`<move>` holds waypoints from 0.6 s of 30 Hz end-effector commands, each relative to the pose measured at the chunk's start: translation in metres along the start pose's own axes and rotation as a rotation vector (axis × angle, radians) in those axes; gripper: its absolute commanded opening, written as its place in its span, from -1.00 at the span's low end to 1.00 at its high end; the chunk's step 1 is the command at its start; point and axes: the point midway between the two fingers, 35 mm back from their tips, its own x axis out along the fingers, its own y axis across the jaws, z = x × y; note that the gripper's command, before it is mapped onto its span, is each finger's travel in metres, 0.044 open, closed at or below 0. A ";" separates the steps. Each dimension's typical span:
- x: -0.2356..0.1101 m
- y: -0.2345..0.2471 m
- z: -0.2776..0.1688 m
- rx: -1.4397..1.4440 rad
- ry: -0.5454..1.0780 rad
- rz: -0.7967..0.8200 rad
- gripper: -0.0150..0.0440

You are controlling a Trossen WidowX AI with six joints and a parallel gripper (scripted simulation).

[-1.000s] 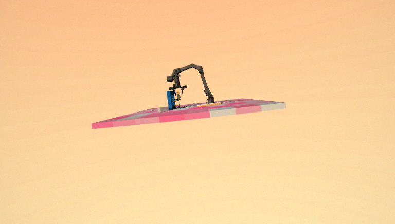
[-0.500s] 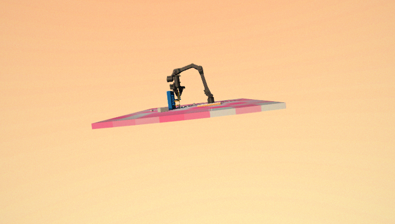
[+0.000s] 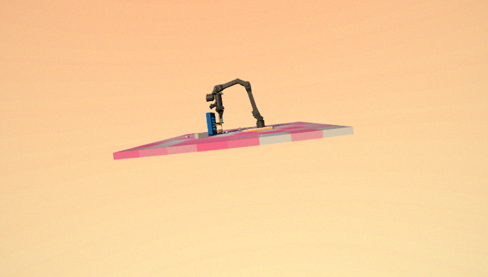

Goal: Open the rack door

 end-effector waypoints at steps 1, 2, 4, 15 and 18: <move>0.000 0.001 0.000 -0.213 -0.003 0.003 0.46; 0.000 0.001 0.000 -0.263 -0.003 0.003 0.46; 0.000 0.001 0.000 -0.362 -0.003 0.003 0.46; 0.000 0.001 0.000 -0.907 -0.004 0.002 0.46; 0.000 0.001 0.000 -1.056 -0.004 0.002 0.46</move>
